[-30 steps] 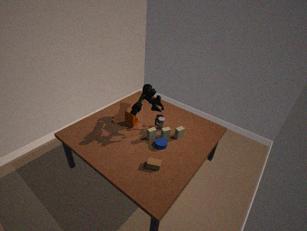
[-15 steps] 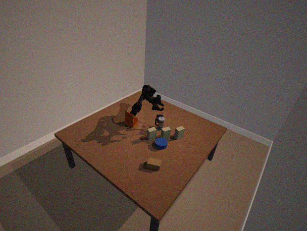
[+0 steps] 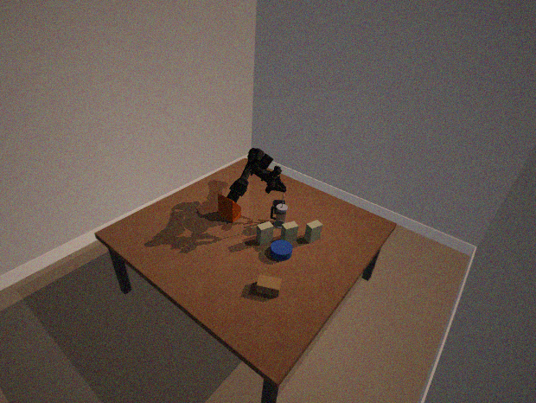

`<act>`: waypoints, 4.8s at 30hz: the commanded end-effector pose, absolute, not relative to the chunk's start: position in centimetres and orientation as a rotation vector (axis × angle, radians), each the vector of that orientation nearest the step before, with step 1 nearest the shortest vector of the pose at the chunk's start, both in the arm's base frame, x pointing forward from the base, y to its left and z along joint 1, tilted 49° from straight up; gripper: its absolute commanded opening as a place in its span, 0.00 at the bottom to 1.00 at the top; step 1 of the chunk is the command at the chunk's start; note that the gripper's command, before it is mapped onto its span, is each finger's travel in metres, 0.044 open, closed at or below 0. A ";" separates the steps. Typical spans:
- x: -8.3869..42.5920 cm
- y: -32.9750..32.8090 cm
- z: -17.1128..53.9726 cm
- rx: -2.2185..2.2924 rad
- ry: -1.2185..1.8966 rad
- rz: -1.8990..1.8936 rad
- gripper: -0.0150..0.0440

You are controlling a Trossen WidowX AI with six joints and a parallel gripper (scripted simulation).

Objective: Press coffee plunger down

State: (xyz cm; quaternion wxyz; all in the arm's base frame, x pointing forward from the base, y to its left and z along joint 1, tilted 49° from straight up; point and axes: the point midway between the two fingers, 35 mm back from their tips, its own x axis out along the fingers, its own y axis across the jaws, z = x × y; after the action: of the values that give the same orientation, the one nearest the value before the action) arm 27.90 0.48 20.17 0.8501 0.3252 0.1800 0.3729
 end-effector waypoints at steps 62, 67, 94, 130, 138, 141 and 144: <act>28.3 6.5 14.2 0.685 0.386 0.776 0.45; 28.4 7.2 13.8 0.688 0.382 0.777 0.45; 29.6 7.7 13.7 0.691 0.377 0.779 0.45; 30.0 7.4 13.7 0.687 0.365 0.769 0.45; 30.0 7.4 13.7 0.687 0.365 0.769 0.63; 30.0 7.4 13.7 0.687 0.365 0.769 0.76; 30.0 7.4 13.7 0.687 0.365 0.769 0.90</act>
State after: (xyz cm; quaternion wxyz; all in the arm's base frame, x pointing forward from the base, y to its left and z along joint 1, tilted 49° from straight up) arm 29.83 7.59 13.78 0.8511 0.3255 0.1751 0.3729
